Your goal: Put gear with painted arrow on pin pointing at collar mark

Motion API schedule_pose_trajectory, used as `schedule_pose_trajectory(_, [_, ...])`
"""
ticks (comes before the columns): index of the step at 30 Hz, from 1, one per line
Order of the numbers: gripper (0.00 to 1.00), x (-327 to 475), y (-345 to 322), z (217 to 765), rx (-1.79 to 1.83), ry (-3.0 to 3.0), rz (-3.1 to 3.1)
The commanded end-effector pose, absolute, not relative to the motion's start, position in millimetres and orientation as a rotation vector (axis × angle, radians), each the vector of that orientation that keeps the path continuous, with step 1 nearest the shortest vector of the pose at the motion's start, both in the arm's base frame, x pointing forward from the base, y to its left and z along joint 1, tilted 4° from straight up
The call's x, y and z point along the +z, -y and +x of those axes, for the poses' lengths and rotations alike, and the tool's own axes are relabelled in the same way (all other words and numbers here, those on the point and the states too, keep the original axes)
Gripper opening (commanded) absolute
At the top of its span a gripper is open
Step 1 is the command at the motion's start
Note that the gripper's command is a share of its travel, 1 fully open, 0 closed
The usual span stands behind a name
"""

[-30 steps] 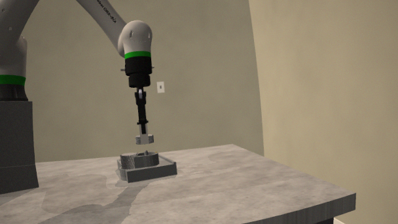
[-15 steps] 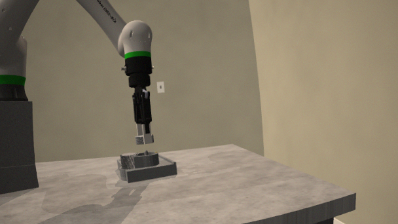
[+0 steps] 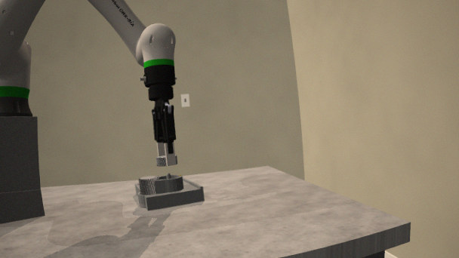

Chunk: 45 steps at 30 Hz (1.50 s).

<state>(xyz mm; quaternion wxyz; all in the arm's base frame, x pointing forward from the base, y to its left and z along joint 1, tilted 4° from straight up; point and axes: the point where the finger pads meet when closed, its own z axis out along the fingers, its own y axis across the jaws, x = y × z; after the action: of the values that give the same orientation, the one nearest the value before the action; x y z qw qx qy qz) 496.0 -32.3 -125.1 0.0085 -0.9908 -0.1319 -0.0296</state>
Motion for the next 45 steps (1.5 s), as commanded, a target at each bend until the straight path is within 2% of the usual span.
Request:
schedule_pose_trajectory(1, [0.00,-125.0,32.4,496.2,-0.093,0.412,-3.096])
schedule_pose_trajectory(45, [0.00,-140.9,32.2,497.3,-0.093,0.412,-3.096])
